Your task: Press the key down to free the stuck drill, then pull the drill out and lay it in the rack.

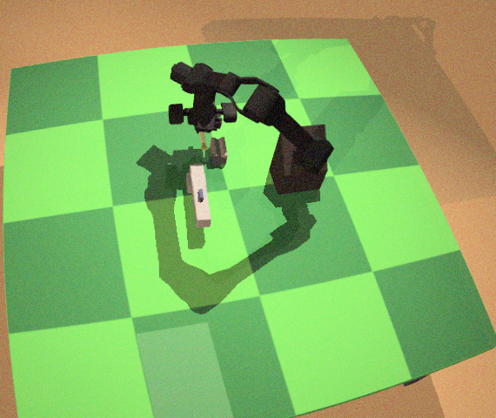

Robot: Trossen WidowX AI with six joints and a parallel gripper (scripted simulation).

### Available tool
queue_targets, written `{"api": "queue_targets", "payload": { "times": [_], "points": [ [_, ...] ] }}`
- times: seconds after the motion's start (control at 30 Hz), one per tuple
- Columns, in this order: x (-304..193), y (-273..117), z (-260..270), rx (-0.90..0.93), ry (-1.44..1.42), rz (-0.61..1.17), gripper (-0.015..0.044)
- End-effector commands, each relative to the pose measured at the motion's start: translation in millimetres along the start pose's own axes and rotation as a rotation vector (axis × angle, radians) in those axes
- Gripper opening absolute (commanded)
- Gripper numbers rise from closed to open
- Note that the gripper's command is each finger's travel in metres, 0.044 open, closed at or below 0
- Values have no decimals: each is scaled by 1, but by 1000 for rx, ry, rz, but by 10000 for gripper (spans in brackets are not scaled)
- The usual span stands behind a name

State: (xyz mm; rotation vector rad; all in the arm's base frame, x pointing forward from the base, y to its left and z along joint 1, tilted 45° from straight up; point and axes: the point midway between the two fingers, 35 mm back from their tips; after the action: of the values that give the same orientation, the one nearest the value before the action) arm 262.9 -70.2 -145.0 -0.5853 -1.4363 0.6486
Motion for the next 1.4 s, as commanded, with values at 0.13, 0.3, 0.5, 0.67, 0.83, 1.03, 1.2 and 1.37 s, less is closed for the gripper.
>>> {"api": "queue_targets", "payload": {
  "times": [0.13, 0.3, 0.5, 0.67, 0.83, 1.03, 1.2, 1.37],
  "points": [
    [-3, -1, 15, 5, -4, 1, 0],
    [-5, -1, 23, 5, -4, 2, 0],
    [-7, -2, 32, 6, -3, 2, 0],
    [-8, -2, 40, 6, -3, 2, 0],
    [-9, -2, 48, 6, -2, 2, 0],
    [-10, 0, 55, 7, -2, 3, 0],
    [-10, 9, 53, 6, -2, 2, 0],
    [-10, 17, 53, 6, -3, 2, 0]
  ]
}}
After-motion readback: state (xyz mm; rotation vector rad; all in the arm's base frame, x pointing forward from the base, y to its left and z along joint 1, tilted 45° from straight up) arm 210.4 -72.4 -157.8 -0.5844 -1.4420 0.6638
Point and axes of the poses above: the point midway between the two fingers, 35 mm back from their tips, its own y axis out along the fingers, its own z axis across the jaws, x = y × z
